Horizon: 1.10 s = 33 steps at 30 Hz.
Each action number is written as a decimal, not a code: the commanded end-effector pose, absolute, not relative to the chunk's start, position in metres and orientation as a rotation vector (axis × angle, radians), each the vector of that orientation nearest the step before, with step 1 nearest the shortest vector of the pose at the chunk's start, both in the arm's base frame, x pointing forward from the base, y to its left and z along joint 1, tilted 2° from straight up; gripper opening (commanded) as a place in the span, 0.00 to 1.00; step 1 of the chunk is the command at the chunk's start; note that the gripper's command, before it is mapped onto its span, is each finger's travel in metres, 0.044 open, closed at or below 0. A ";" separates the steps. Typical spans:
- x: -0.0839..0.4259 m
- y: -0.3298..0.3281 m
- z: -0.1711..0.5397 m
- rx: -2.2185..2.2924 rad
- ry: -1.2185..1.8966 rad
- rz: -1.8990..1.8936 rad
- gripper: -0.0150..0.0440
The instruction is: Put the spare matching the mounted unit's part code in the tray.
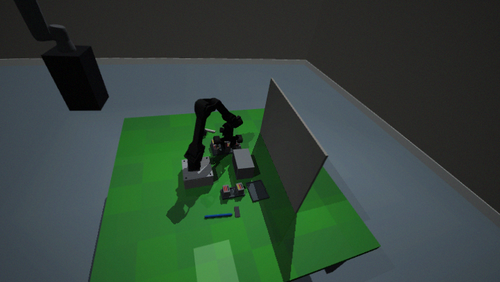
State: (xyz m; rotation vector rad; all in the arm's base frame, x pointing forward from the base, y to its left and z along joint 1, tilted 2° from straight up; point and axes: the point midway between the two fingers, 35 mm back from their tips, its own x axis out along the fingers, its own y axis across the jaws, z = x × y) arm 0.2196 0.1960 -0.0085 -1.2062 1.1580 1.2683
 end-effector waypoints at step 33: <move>0.216 0.181 0.139 -1.198 1.146 1.258 0.25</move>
